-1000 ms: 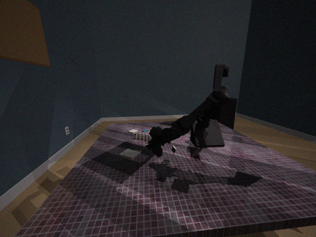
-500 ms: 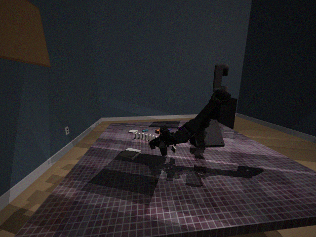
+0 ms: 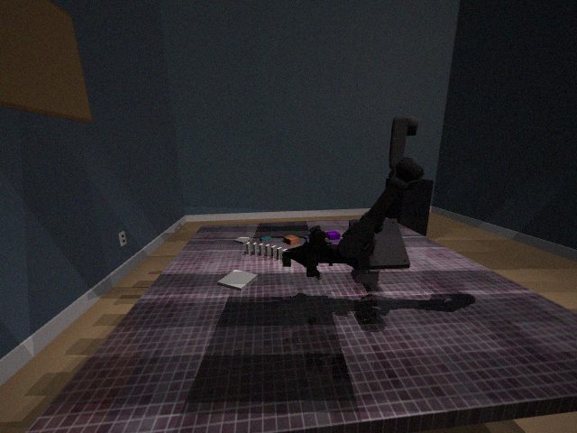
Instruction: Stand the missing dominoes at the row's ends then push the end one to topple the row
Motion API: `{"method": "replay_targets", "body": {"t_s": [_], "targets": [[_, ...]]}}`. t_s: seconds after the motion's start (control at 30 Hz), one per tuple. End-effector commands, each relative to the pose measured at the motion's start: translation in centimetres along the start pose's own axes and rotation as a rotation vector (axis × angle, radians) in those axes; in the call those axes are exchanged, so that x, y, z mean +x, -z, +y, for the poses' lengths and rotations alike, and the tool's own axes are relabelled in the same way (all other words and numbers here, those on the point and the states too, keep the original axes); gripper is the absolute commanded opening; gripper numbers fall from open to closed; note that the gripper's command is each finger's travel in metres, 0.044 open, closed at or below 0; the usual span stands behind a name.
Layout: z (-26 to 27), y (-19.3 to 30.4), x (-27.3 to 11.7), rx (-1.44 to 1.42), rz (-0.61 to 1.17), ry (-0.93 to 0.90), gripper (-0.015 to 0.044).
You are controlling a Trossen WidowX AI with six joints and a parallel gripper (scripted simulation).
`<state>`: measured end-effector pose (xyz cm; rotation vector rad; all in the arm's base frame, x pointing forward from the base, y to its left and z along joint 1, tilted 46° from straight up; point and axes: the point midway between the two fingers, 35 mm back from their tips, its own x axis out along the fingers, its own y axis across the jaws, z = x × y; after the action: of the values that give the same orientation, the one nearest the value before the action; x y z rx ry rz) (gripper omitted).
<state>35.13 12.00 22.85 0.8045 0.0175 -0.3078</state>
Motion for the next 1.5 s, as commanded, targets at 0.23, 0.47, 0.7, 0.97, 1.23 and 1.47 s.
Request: {"method": "replay_targets", "body": {"t_s": [0.23,0.47,0.7,0.97,1.23,1.47], "targets": [[-0.2,-0.2,-0.3,0.021,-0.017,0.001,0.0029],[-0.2,-0.2,-0.3,0.021,-0.017,0.001,0.0029],[0.1,1.4,0.0,0.021,-0.015,0.001,0.0029],[0.3,4.2,0.4,0.019,-0.013,0.002,0.0029],[0.3,7.2,0.6,0.018,-0.011,0.002,0.0029],[0.1,9.9,0.6,0.015,-0.01,0.001,0.0029]]}}
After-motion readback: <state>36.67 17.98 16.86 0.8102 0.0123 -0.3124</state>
